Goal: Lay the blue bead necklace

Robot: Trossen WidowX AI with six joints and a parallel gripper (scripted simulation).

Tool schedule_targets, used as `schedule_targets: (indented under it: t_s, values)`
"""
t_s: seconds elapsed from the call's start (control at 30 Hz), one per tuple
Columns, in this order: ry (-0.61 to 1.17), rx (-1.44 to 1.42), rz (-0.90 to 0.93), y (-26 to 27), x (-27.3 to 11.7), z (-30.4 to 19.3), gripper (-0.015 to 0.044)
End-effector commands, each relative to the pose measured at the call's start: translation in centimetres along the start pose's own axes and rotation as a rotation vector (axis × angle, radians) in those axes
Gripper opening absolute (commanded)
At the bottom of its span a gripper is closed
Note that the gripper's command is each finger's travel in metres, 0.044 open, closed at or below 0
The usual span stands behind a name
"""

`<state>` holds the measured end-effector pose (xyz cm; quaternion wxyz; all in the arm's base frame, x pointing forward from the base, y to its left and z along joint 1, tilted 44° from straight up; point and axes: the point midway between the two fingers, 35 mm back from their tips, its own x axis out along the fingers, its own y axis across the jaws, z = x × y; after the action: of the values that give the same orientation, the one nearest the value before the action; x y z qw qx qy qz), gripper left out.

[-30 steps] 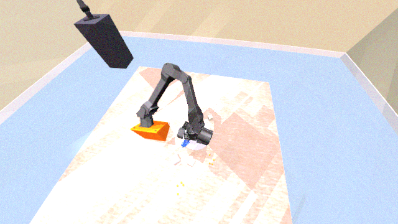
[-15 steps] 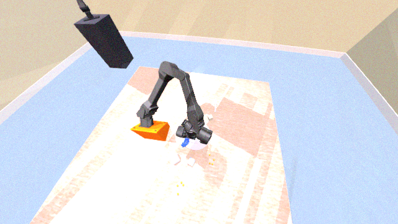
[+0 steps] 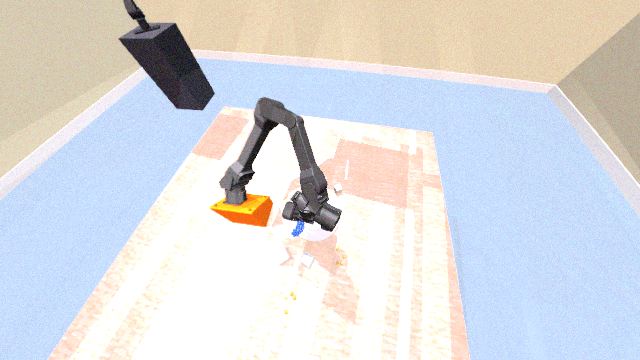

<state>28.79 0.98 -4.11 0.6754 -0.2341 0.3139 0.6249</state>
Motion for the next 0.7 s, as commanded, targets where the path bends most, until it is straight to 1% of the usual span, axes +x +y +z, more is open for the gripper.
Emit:
schedule_targets:
  t_s: [0.0, 0.27, 0.33, 0.43, 0.67]
  values:
    - [0.004, -0.006, -0.001, -0.1, -0.1, 0.0, 0.044]
    - [0.004, -0.006, -0.001, -0.1, -0.1, 0.0, 0.044]
    - [0.004, 0.063, -0.001, 0.0, -0.1, -0.2, 0.0387]
    - [0.006, 0.36, -0.002, 0.5, -0.3, -0.7, 0.031]
    - [0.007, 1.101, -0.006, 1.7, -0.6, -2.0, 0.031]
